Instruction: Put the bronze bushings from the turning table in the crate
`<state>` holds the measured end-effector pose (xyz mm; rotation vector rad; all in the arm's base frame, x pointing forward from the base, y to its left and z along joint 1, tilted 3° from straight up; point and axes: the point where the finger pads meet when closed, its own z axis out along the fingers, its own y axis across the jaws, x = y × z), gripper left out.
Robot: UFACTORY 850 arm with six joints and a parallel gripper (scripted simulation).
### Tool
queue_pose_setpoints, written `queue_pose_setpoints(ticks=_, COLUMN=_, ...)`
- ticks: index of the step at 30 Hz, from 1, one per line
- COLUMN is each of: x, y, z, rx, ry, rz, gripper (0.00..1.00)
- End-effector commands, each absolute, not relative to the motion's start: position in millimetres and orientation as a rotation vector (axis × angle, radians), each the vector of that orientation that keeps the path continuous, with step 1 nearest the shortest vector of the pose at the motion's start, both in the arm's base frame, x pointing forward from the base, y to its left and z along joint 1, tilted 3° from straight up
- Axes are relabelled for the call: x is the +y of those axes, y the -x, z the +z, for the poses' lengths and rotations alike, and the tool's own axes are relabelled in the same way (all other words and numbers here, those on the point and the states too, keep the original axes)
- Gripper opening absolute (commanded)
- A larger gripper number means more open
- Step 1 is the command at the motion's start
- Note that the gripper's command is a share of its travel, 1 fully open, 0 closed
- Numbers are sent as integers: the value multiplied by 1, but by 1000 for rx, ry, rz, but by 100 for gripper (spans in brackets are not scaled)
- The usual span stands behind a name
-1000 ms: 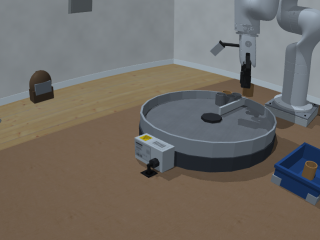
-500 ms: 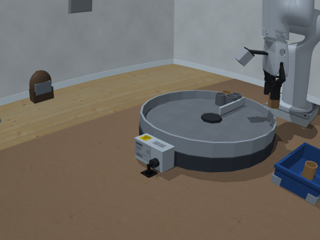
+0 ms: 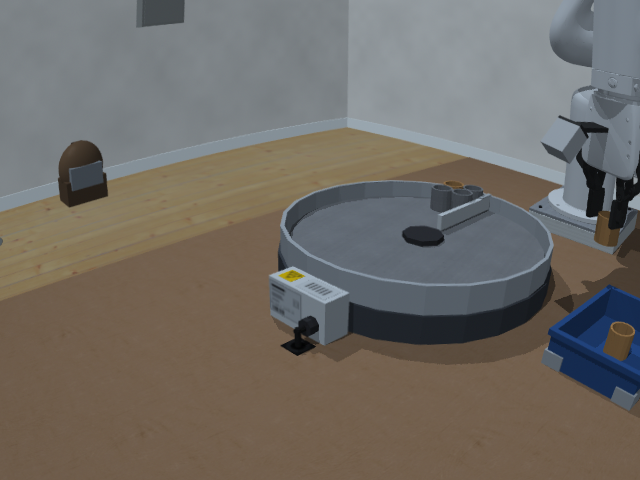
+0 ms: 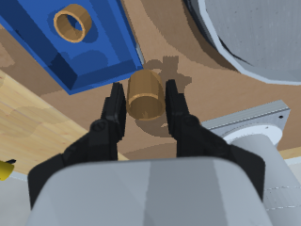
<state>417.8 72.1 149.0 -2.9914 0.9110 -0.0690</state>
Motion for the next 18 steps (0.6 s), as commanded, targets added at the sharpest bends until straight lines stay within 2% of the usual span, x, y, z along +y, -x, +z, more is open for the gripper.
queue_pose_setpoints(ticks=1, x=93, y=-431, z=149, rx=834, ry=3017, rz=-70, gripper=0)
queue_pose_setpoints(ticks=8, x=142, y=-456, z=150, rx=636, ry=3068, rz=-71, gripper=0)
queue_pose_setpoints(ticks=18, x=151, y=-459, z=150, rx=602, ry=3075, rz=-71, gripper=0)
